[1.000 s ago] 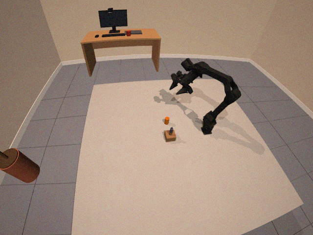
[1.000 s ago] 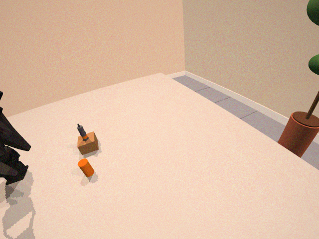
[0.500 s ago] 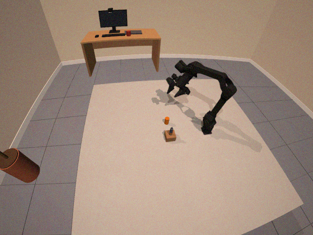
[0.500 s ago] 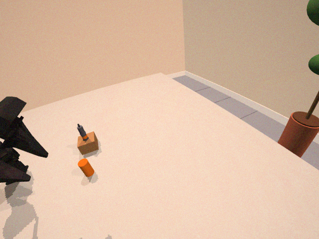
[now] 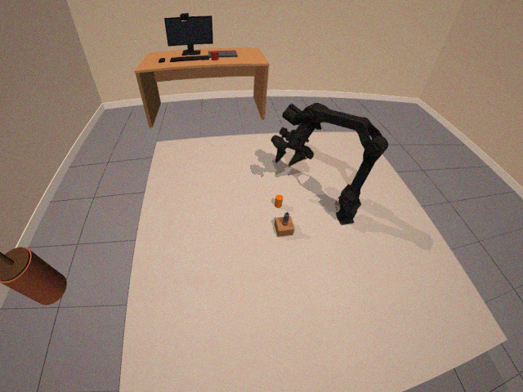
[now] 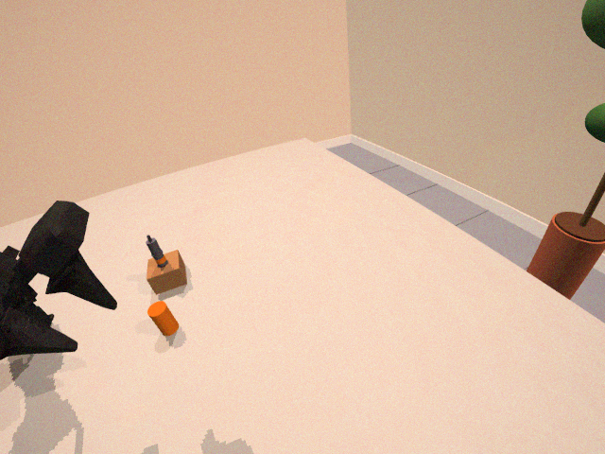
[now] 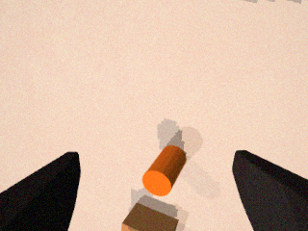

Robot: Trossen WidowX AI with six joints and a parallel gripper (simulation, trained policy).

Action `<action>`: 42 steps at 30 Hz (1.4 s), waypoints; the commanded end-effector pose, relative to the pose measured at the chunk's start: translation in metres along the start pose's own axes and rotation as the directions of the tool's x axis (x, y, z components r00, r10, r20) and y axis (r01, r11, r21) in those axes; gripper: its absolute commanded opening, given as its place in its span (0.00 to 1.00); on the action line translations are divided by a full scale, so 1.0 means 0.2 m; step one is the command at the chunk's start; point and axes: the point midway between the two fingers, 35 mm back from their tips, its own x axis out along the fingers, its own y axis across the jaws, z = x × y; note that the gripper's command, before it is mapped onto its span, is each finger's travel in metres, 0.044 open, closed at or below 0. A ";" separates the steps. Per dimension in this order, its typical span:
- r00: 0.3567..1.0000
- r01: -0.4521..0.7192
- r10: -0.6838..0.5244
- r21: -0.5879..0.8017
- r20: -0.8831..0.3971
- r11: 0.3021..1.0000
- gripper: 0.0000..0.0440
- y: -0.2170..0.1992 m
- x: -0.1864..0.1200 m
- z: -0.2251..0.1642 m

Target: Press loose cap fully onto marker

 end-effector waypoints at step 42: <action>0.963 0.254 -0.265 -0.152 -0.055 0.955 0.70 0.06 0.25 -0.01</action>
